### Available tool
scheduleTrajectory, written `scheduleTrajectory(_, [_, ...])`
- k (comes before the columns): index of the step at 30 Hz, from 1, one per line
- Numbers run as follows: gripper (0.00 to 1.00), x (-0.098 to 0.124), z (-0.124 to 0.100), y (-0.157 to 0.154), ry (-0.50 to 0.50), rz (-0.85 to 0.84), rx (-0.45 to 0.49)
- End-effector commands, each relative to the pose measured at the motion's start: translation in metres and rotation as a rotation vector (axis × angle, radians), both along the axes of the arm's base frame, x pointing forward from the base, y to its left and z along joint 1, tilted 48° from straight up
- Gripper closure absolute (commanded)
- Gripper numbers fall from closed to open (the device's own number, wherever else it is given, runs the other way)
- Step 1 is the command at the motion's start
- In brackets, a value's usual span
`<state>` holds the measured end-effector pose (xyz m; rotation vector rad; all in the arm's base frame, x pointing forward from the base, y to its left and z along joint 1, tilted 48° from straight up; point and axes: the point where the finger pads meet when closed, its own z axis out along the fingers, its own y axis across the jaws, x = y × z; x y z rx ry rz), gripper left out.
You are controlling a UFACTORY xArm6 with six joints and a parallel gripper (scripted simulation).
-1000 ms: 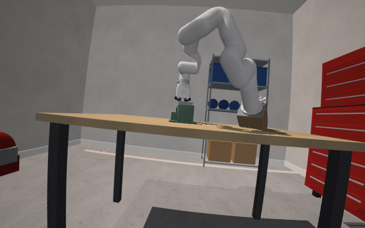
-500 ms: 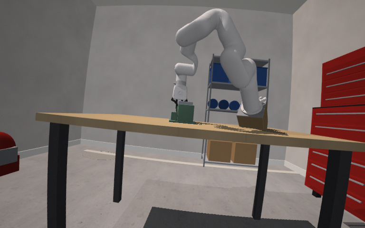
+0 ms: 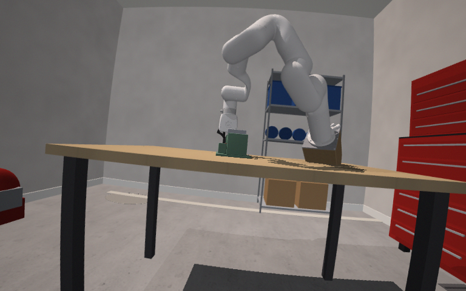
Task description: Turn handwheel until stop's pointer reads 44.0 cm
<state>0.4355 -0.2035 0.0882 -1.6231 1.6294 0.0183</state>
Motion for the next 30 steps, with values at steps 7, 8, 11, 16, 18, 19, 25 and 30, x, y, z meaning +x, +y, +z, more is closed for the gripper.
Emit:
scheduleTrajectory(7, [0.94, 0.000, -0.018, 0.011, 0.001, -0.001, 0.000])
scheduleTrajectory(8, [0.94, -0.001, -0.020, 0.012, 0.001, -0.001, 0.000])
scheduleTrajectory(11, [0.94, -0.004, -0.025, 0.014, 0.001, -0.001, 0.000])
scheduleTrajectory(16, [0.94, -0.011, -0.032, 0.018, 0.001, -0.001, 0.000])
scheduleTrajectory(18, [0.94, -0.015, -0.034, 0.019, 0.001, -0.001, 0.000])
scheduleTrajectory(19, [0.94, -0.017, -0.036, 0.019, 0.001, -0.001, 0.000])
scheduleTrajectory(25, [0.94, -0.026, -0.039, 0.020, 0.001, -0.001, 0.000])
scheduleTrajectory(30, [0.94, -0.040, -0.040, 0.018, 0.001, -0.001, 0.000])
